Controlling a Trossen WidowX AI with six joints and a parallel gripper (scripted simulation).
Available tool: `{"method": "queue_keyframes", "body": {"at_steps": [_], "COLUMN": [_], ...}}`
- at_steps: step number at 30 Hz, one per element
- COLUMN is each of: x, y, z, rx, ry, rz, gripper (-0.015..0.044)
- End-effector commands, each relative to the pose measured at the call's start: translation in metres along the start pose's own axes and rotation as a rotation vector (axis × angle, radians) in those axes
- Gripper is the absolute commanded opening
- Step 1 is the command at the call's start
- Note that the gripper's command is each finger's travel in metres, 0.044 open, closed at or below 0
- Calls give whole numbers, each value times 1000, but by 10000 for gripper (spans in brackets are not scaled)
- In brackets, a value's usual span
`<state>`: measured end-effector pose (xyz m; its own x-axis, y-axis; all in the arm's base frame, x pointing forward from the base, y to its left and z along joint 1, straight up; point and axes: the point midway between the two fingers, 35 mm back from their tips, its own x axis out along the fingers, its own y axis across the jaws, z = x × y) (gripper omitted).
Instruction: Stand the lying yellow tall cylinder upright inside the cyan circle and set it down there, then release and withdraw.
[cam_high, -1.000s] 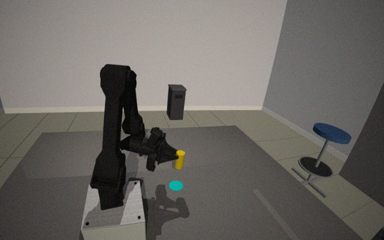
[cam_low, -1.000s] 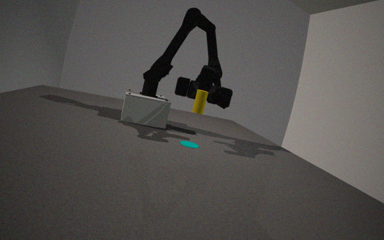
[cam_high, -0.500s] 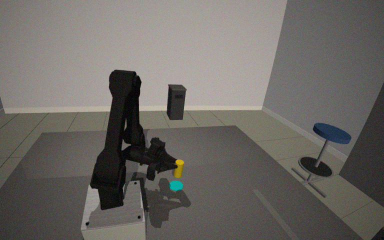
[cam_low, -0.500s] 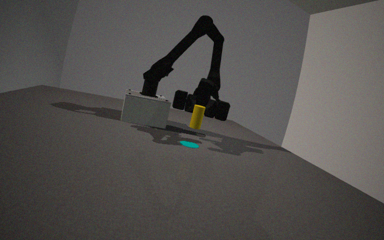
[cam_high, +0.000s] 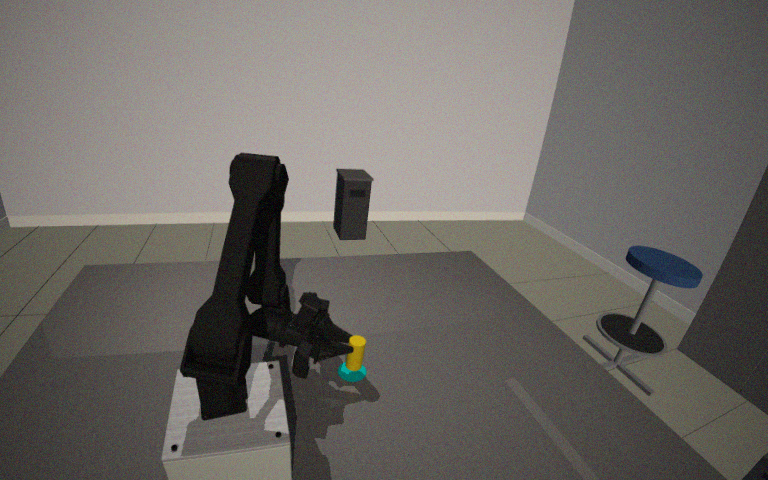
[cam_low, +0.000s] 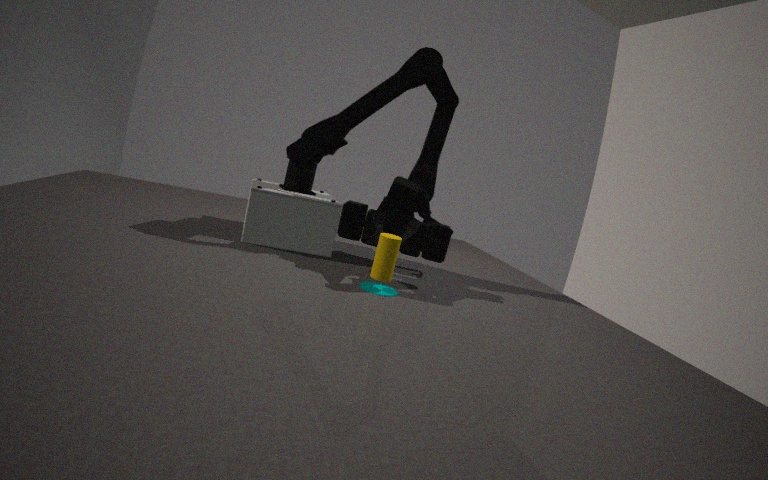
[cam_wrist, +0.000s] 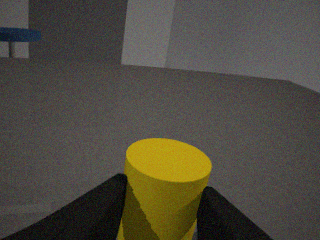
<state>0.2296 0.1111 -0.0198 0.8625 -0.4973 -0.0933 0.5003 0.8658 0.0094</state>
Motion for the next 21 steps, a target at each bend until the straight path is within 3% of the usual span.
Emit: {"method": "queue_keyframes", "body": {"at_steps": [1, 16, 21], "x": [0, 0, 0], "y": [2, 2, 2], "z": [-7, -17, -17], "rx": [2, -2, -2], "ry": [-2, 1, 1], "rz": [1, 0, 0], "gripper": [105, 105, 236]}}
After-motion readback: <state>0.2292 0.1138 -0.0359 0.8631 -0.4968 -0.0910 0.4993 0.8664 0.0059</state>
